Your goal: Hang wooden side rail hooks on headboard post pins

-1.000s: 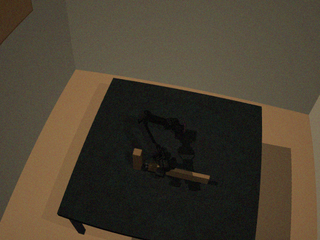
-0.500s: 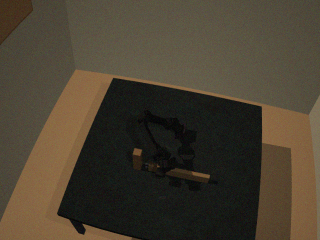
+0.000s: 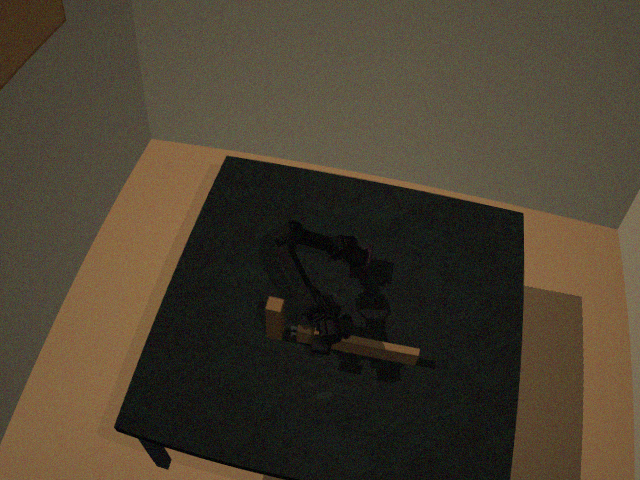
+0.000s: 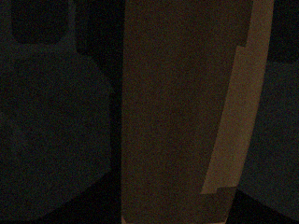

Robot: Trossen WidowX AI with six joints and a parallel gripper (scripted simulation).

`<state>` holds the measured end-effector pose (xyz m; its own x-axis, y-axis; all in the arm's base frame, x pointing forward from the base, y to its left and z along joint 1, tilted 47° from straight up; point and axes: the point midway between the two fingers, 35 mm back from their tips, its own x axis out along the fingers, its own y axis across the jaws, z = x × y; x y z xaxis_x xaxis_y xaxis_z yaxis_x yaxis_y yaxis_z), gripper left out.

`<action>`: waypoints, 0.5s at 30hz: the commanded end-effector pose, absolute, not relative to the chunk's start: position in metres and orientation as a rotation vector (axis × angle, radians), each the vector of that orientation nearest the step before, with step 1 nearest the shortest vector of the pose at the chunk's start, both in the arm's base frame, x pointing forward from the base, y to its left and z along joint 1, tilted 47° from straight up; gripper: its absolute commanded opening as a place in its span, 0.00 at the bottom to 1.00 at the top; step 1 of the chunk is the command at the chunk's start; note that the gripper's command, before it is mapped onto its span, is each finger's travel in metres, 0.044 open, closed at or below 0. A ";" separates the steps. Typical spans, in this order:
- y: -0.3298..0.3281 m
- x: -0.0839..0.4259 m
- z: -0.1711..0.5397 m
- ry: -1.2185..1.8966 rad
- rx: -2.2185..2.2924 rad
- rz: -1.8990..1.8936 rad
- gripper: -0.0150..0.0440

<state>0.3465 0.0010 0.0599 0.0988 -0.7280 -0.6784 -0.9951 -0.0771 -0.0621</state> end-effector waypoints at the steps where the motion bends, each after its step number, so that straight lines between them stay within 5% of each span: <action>1: 0.005 0.347 0.062 1.674 -1.872 0.679 0.25; 15: 0.006 0.347 0.063 1.674 -1.872 0.679 0.25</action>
